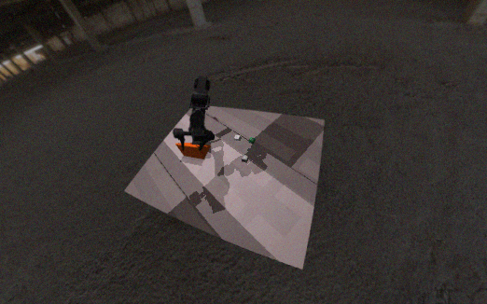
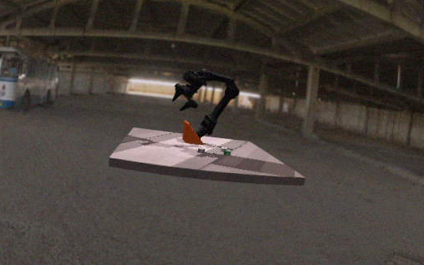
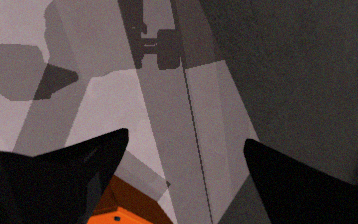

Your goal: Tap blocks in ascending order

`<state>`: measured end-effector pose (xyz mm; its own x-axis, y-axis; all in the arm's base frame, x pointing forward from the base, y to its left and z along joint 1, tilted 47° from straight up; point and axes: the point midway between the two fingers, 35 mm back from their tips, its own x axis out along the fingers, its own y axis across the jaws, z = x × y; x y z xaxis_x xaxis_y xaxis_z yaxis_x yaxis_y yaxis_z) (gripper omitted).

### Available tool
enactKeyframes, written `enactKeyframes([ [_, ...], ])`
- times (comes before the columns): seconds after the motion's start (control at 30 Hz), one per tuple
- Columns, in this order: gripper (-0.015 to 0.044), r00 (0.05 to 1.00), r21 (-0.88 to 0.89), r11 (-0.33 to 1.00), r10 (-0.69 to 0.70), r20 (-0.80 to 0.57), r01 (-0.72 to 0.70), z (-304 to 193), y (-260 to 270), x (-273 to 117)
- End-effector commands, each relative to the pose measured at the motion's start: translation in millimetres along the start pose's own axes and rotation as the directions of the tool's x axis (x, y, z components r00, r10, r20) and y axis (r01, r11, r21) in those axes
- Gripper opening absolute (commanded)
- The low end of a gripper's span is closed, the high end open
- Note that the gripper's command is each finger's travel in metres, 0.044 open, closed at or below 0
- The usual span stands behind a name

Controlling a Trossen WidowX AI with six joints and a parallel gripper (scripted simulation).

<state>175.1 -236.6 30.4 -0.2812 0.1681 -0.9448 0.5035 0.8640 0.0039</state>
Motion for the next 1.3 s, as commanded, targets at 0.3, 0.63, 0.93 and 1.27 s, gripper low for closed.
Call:
enactKeyframes([
  [0.3, 0.0400, 0.879, -0.475, 0.762, 0.473, -0.054, -0.440, -77.3, 214.6, -83.4],
  [0.63, 0.0400, 0.813, -0.551, 0.640, 0.566, -0.132, -0.535, -116.6, 255.5, -102.7],
  [0.93, 0.0400, 0.813, -0.551, 0.640, 0.566, -0.132, -0.535, -116.6, 255.5, -102.7],
  [1.27, 0.0400, 0.811, -0.552, 0.637, 0.570, -0.133, -0.538, -105.5, 264.0, -109.5],
])
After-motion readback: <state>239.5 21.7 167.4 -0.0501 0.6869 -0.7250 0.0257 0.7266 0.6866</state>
